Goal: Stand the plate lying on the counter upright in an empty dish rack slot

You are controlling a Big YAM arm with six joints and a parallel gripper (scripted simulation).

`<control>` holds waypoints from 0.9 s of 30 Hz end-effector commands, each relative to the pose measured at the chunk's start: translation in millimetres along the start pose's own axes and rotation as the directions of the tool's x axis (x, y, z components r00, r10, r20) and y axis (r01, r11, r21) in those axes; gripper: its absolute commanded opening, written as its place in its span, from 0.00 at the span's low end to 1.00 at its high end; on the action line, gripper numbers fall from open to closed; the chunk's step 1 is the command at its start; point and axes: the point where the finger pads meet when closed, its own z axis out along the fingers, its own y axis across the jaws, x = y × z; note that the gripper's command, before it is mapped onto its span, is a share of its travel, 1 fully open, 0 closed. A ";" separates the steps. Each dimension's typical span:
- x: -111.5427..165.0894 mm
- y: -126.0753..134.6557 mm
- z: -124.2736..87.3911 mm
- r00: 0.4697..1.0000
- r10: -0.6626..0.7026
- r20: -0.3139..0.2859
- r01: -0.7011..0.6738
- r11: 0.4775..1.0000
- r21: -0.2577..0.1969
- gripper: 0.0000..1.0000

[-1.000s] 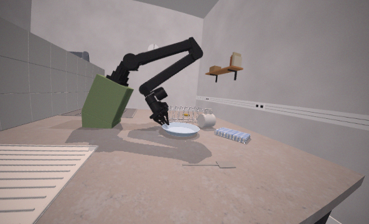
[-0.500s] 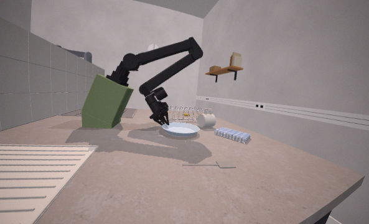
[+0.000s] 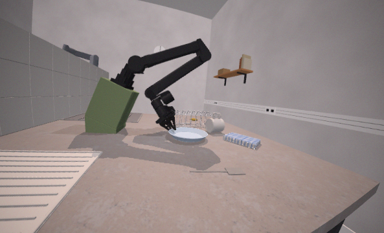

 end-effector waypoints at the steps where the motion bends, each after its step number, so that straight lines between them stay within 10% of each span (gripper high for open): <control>1: 4.1 5.0 2.8 1.000 -0.013 -0.011 0.013 1.000 -0.013 0.26; 16: 4.1 5.0 2.8 1.000 -0.013 -0.011 0.013 1.000 -0.013 0.26; 17: 4.1 5.0 2.8 1.000 -0.013 -0.011 0.013 1.000 -0.013 0.00; 27: 3.7 4.1 2.8 1.000 -0.009 -0.010 0.009 1.000 -0.010 0.00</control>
